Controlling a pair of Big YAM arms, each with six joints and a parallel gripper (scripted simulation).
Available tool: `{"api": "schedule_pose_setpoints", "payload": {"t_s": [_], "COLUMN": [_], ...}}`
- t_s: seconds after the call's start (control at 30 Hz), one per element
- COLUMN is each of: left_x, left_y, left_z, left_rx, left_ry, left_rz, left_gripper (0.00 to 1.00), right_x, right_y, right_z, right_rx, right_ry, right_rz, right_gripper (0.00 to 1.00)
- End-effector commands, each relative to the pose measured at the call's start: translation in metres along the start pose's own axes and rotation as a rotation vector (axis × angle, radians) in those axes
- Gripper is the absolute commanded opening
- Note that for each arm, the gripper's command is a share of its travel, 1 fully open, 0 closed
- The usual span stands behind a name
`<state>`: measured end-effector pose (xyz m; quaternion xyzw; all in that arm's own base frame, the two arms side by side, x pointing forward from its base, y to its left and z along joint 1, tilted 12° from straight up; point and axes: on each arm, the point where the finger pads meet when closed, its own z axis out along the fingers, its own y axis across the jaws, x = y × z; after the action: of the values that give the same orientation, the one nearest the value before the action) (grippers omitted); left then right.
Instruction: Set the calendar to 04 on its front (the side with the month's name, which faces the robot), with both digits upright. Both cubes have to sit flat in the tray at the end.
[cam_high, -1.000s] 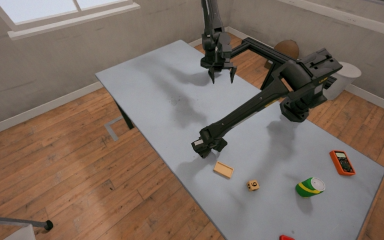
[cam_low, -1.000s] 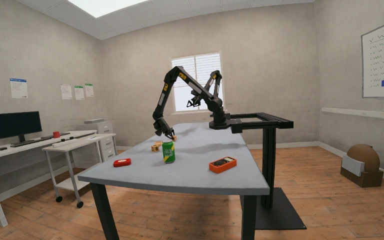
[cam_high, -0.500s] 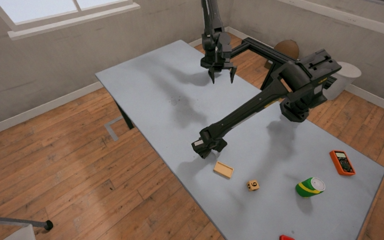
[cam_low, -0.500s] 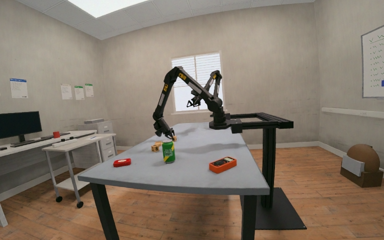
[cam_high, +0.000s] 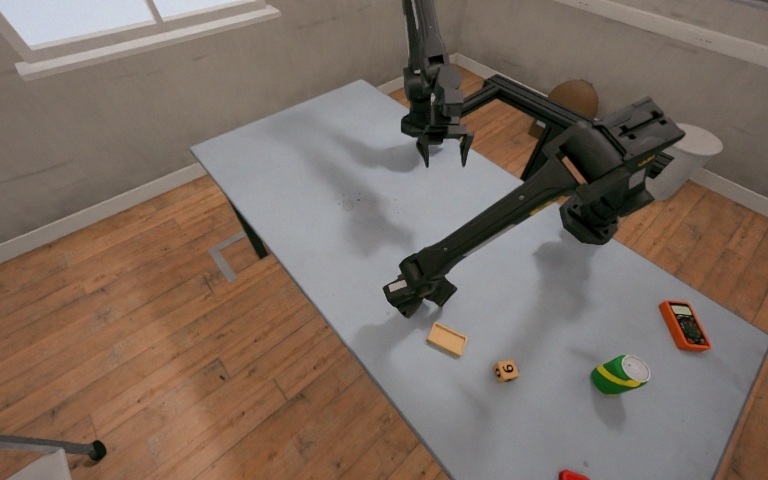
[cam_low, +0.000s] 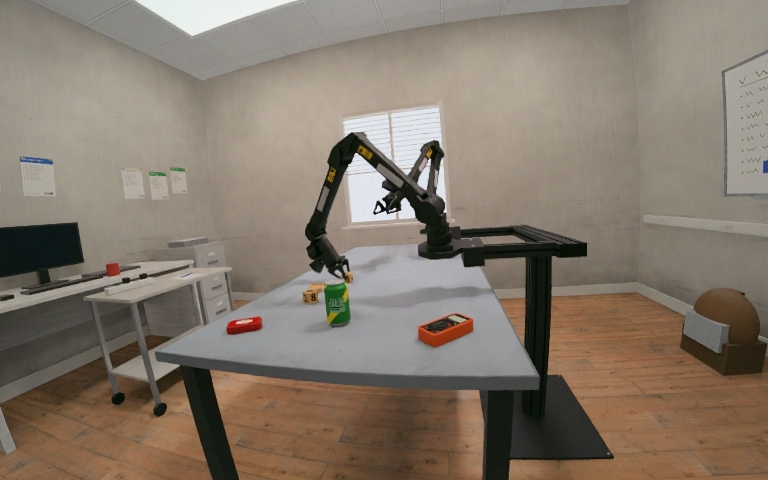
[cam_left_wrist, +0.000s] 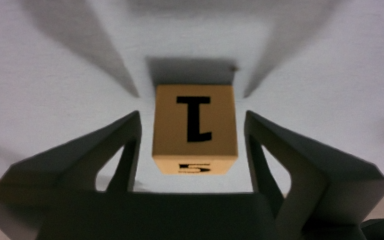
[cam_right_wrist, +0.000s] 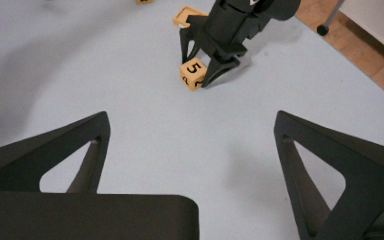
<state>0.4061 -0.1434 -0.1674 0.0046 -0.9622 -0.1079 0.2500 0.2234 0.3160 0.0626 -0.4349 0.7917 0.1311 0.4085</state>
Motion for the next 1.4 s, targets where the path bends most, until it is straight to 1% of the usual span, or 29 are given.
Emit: {"api": "schedule_pose_setpoints", "payload": {"t_s": [0.0, 0.1, 0.23, 0.37, 0.43, 0.53, 0.57, 0.67, 0.73, 0.83, 0.87, 0.9, 0.93, 1.0, 1.13, 1.17, 1.2, 1.23, 1.3, 1.33, 1.37], "left_x": [-0.012, -0.013, -0.013, -0.01, -0.01, -0.009, -0.008, -0.004, -0.004, -0.003, 0.001, -0.001, -0.001, 0.0, 0.001, -0.001, -0.004, -0.004, -0.004, -0.008, -0.01], "left_y": [0.001, 0.002, 0.001, -0.002, -0.002, -0.005, -0.006, -0.009, -0.009, -0.008, -0.006, -0.007, -0.007, -0.008, -0.008, -0.002, 0.007, 0.013, 0.013, 0.021, 0.027], "left_z": [-0.041, -0.047, -0.048, -0.06, -0.062, -0.072, -0.077, -0.099, -0.099, -0.116, -0.095, -0.09, -0.073, -0.066, -0.062, -0.067, -0.085, -0.079, -0.079, -0.079, -0.08], "left_rx": [0.027, 0.031, 0.031, 0.028, 0.03, 0.028, 0.028, 0.026, 0.026, 0.027, 0.011, 0.012, 0.001, -0.004, -0.007, 0.004, 0.028, 0.032, 0.032, 0.045, 0.056], "left_ry": [-0.068, -0.077, -0.079, -0.081, -0.08, -0.083, -0.084, -0.085, -0.085, -0.085, -0.04, -0.041, -0.011, 0.001, 0.007, -0.002, -0.04, -0.049, -0.049, -0.072, -0.091], "left_rz": [0.001, 0.0, 0.0, -0.001, 0.0, 0.002, 0.002, 0.003, 0.003, 0.002, 0.002, 0.001, 0.002, 0.004, 0.005, -0.014, -0.046, -0.078, -0.078, -0.123, -0.159], "left_gripper": [0.64, 0.64, 0.64, 0.64, 0.64, 0.98, 1.0, 1.0, 1.0, 1.0, 1.0, 1.0, 1.0, 1.0, 1.0, 0.89, 0.77, 0.66, 0.66, 0.64, 0.64], "right_x": [-0.006, -0.006, -0.006, -0.006, -0.006, -0.006, -0.006, -0.006, -0.006, -0.006, -0.006, -0.006, -0.006, -0.006, -0.006, -0.006, -0.02, -0.023, -0.023, -0.027, -0.03], "right_y": [-0.002, -0.002, -0.002, -0.002, -0.002, -0.002, -0.002, -0.002, -0.002, -0.002, -0.002, -0.002, -0.002, -0.002, -0.002, -0.002, -0.002, -0.002, -0.002, -0.001, 0.001], "right_z": [0.002, 0.002, 0.002, 0.002, 0.002, 0.002, 0.002, 0.002, 0.002, 0.002, 0.002, 0.002, 0.002, 0.002, 0.002, 0.002, 0.006, 0.008, 0.008, 0.012, 0.015], "right_rx": [0.005, 0.005, 0.005, 0.005, 0.005, 0.005, 0.005, 0.005, 0.005, 0.005, 0.005, 0.005, 0.005, 0.005, 0.005, 0.005, 0.006, 0.006, 0.006, 0.004, 0.001], "right_ry": [-0.007, -0.007, -0.007, -0.007, -0.007, -0.007, -0.007, -0.007, -0.007, -0.007, -0.007, -0.007, -0.007, -0.007, -0.007, -0.007, -0.029, -0.038, -0.038, -0.045, -0.052], "right_rz": [0.008, 0.008, 0.008, 0.008, 0.008, 0.008, 0.008, 0.008, 0.008, 0.008, 0.008, 0.008, 0.008, 0.008, 0.008, 0.008, 0.011, 0.01, 0.01, 0.004, -0.004], "right_gripper": [1.0, 1.0, 1.0, 1.0, 1.0, 1.0, 1.0, 1.0, 1.0, 1.0, 1.0, 1.0, 1.0, 1.0, 1.0, 1.0, 1.0, 1.0, 1.0, 1.0, 1.0]}}
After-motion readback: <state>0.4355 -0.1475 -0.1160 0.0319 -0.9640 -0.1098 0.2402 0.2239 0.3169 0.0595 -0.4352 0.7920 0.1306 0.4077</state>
